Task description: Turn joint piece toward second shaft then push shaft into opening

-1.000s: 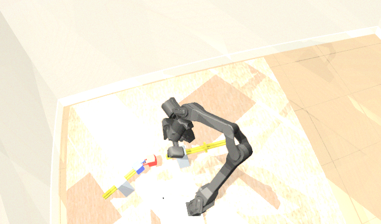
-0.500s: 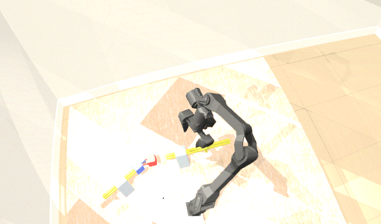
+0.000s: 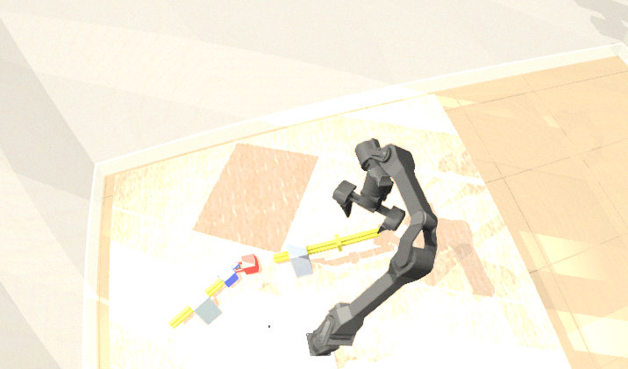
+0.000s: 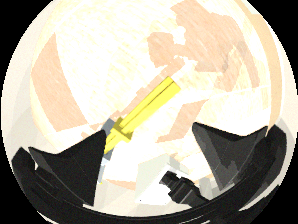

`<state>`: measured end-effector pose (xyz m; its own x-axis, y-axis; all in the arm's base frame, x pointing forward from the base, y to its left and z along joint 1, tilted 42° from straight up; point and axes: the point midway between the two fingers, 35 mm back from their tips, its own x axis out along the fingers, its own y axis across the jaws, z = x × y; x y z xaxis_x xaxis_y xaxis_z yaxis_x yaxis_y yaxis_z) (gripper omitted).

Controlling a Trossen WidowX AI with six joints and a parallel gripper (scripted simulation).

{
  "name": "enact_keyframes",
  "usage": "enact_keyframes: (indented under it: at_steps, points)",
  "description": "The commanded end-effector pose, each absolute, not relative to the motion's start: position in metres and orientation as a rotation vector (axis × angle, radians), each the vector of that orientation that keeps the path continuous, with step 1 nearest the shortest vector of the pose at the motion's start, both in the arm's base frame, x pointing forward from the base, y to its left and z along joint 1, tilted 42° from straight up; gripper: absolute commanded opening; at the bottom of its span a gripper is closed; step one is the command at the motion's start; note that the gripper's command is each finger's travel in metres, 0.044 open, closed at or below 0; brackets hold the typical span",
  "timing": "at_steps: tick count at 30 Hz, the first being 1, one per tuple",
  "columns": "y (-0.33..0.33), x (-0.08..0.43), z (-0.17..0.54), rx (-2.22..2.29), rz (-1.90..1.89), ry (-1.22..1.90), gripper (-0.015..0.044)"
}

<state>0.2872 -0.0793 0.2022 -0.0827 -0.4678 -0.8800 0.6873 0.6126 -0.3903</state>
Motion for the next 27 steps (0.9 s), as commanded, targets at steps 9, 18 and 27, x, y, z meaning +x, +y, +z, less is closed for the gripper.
enact_keyframes:
  at_steps: [9,18,27]
  points:
    - [-0.092,0.288,0.195,0.291,-1.128,1.208,0.044]
    - [-0.107,0.288,0.176,0.449,-1.344,0.98,0.044]
    - [-0.12,0.285,0.158,0.603,-1.518,0.722,0.044]
